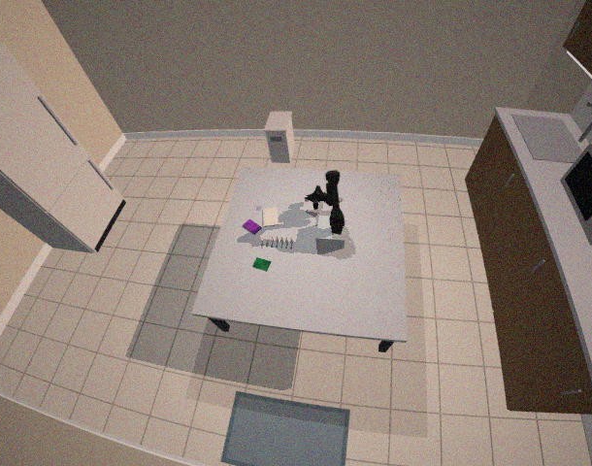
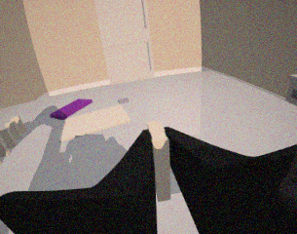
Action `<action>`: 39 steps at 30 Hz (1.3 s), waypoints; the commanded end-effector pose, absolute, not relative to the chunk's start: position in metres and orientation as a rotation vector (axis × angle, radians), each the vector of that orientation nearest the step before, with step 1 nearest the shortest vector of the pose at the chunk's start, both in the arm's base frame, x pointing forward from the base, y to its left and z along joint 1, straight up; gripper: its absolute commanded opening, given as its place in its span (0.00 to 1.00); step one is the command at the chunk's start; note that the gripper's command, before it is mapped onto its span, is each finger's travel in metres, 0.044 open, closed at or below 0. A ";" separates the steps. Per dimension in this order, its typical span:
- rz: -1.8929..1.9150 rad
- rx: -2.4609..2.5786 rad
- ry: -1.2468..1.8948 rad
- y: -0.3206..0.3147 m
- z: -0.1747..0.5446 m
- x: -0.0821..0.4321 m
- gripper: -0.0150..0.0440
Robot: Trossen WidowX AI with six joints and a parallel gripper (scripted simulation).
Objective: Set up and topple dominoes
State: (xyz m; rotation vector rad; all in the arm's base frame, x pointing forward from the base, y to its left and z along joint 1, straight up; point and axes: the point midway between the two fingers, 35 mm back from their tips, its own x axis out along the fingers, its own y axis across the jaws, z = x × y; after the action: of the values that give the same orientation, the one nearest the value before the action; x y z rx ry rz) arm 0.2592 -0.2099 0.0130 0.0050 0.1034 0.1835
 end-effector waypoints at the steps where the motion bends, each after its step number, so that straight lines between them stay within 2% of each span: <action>1: 0.181 0.001 0.108 -0.212 0.002 0.261 0.30; 16: 0.184 0.017 0.117 -0.206 -0.041 0.262 0.30; 28: 0.184 0.018 0.118 -0.206 -0.043 0.262 0.30; 39: 0.184 0.018 0.118 -0.206 -0.043 0.262 0.79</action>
State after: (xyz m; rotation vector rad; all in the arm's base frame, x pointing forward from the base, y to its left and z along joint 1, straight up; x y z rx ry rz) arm 0.2613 -0.2043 -0.0424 0.0246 0.1174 0.1881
